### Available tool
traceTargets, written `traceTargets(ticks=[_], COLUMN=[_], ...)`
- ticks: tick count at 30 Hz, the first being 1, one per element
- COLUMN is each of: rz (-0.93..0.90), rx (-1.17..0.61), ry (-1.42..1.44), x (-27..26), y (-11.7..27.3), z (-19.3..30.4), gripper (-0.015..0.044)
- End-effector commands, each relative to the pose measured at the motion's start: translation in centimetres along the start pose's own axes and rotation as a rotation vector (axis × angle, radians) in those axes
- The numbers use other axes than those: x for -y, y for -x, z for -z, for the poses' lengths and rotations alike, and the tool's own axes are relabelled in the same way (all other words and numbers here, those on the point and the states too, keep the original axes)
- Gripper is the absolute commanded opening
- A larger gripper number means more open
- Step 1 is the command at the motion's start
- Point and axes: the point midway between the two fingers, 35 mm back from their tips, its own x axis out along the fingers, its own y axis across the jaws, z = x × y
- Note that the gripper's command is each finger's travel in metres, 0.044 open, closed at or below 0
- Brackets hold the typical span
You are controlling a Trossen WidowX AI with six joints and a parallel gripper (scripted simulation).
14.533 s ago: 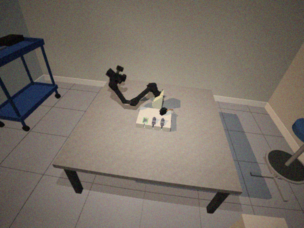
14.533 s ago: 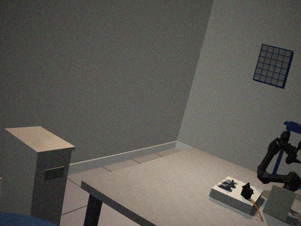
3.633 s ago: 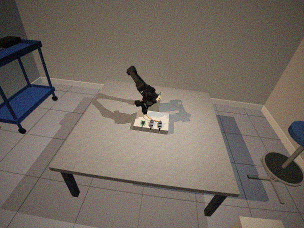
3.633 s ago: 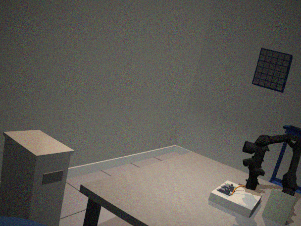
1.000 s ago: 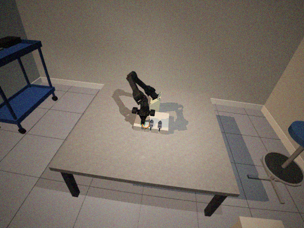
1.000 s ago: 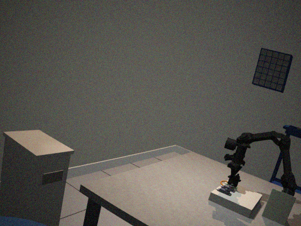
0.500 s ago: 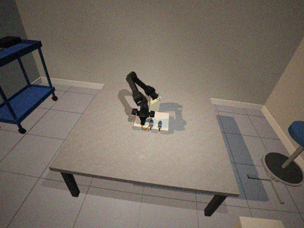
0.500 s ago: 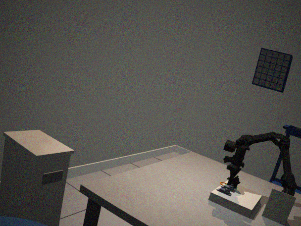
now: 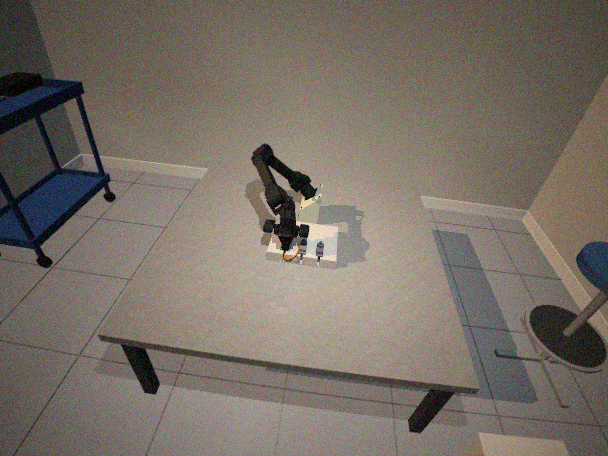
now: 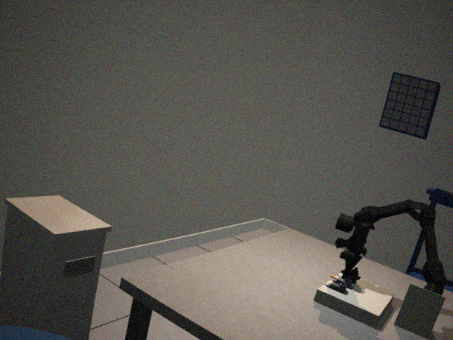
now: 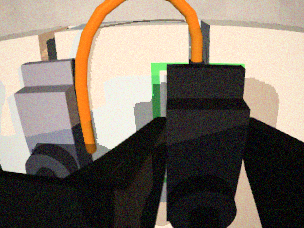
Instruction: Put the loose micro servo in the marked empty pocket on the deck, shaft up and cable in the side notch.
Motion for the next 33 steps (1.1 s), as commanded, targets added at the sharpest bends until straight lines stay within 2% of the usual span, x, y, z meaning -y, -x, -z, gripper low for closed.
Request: traceTargets(ticks=[1, 21, 28, 33], rz=[0.004, 0.004, 0.004, 0.003], rx=[0.001, 0.001, 0.001, 0.001], ry=[0.005, 0.005, 0.005, 0.005], x=[0.0, 0.0, 0.0, -0.1], y=[-0.4, -2.3, -2.1, 0.2], z=[0.0, 0.0, 0.0, 0.1], gripper=[0.0, 0.0, 0.0184, 0.0187])
